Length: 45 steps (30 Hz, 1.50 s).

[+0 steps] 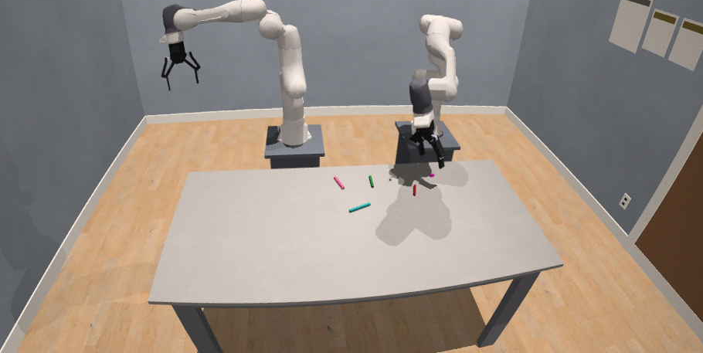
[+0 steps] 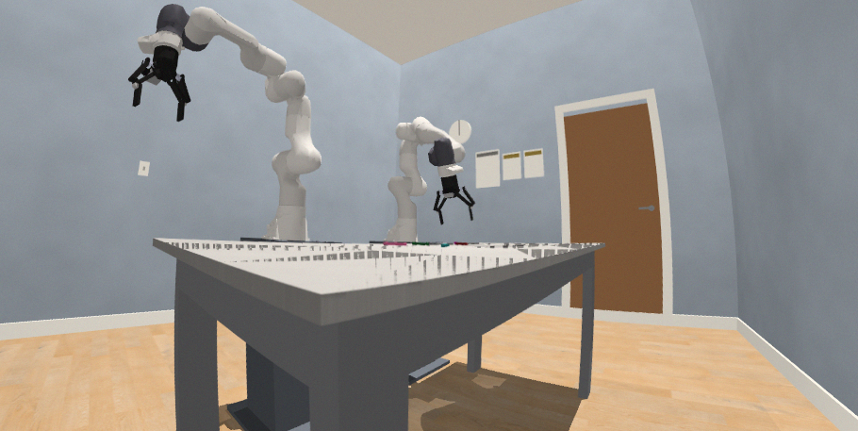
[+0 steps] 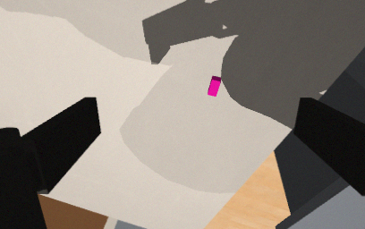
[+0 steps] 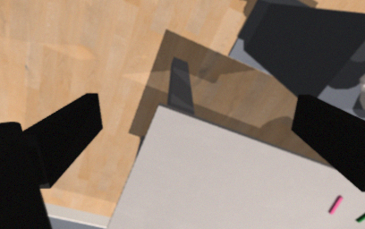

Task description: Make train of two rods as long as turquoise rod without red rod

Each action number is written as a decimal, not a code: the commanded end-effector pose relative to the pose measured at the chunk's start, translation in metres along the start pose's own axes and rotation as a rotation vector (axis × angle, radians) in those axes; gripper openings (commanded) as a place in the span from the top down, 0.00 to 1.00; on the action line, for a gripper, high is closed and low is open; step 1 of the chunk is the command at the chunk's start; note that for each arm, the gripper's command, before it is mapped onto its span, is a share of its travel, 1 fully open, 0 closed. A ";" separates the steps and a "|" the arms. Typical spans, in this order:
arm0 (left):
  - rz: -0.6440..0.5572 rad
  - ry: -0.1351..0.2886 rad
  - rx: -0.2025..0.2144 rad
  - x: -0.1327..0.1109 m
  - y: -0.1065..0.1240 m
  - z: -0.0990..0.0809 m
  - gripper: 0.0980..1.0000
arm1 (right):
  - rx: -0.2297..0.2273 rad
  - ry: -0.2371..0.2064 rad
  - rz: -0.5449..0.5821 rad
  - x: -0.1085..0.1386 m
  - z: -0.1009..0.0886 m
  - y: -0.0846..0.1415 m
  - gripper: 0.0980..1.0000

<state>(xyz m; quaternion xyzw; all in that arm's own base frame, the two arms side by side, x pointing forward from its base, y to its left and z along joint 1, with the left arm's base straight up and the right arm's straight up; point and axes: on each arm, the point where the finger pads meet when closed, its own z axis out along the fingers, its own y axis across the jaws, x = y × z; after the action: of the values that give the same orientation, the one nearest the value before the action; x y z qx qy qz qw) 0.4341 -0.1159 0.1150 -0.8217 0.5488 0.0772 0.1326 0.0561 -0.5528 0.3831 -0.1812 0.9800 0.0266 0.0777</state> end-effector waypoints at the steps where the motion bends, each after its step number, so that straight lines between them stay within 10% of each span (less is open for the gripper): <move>1: 0.090 0.040 -0.015 0.001 0.003 0.002 0.00 | 0.006 0.014 -0.098 0.006 -0.003 0.001 0.00; 32: 0.240 0.182 -0.073 -0.015 0.036 0.022 0.00 | -0.001 0.138 -0.336 0.054 -0.033 0.021 0.00; 45: 0.349 0.303 -0.088 -0.024 0.064 0.035 0.00 | -0.008 0.165 -0.387 0.064 -0.040 0.026 0.00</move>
<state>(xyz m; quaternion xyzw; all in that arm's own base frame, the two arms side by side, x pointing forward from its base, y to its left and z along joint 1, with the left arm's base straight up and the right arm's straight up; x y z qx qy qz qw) 0.3645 -0.1029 0.0793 -0.7617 0.6475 0.0213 0.0124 -0.0149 -0.5535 0.4119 -0.3466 0.9380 0.0018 0.0033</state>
